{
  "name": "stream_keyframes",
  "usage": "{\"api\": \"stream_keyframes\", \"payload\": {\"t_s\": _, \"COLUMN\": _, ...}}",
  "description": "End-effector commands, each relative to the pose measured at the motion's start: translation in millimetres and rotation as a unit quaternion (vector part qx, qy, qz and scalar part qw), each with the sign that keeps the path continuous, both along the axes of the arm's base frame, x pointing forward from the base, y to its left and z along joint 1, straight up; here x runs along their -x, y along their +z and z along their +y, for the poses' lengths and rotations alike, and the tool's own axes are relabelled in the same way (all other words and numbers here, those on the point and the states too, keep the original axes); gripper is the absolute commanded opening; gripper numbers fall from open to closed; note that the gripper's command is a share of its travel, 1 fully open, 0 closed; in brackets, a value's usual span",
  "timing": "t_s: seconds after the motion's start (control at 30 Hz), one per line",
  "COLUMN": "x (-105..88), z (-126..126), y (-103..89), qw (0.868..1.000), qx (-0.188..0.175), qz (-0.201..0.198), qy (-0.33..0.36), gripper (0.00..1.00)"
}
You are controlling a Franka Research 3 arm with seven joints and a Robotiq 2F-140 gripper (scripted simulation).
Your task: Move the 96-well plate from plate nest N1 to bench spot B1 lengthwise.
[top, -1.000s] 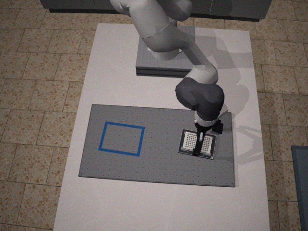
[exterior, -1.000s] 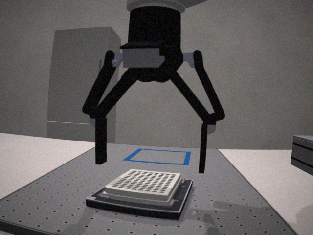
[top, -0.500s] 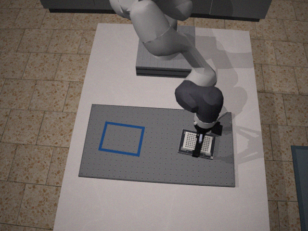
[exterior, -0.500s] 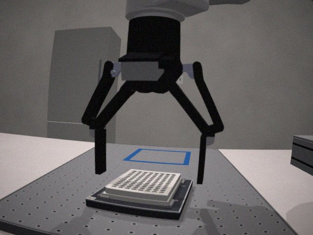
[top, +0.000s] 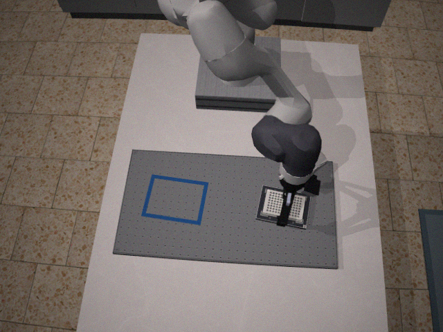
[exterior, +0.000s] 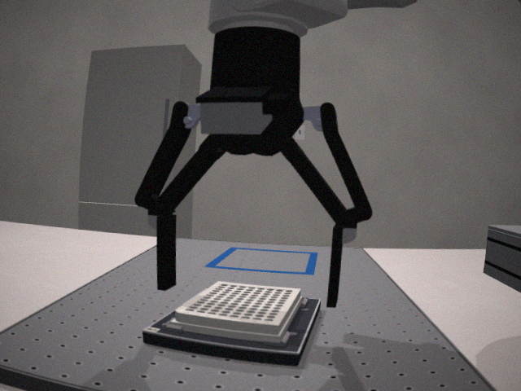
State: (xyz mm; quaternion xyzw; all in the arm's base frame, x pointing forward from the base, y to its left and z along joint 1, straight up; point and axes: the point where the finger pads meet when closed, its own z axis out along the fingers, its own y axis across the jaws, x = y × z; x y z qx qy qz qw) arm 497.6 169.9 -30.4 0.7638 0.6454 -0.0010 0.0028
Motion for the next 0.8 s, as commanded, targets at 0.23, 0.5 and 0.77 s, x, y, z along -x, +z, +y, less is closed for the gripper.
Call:
{"api": "stream_keyframes", "payload": {"t_s": 0.23, "x": -1.8, "z": 0.6, "y": 0.4, "qw": 1.000, "qx": -0.001, "qz": -0.002, "qy": -0.002, "gripper": 0.63}}
{"api": "stream_keyframes", "payload": {"t_s": 0.5, "x": -1.8, "z": 0.6, "y": 0.4, "qw": 1.000, "qx": -0.001, "qz": -0.002, "qy": -0.002, "gripper": 0.63}}
{"api": "stream_keyframes", "payload": {"t_s": 0.77, "x": -1.8, "z": 0.6, "y": 0.4, "qw": 1.000, "qx": -0.001, "qz": -0.002, "qy": -0.002, "gripper": 0.63}}
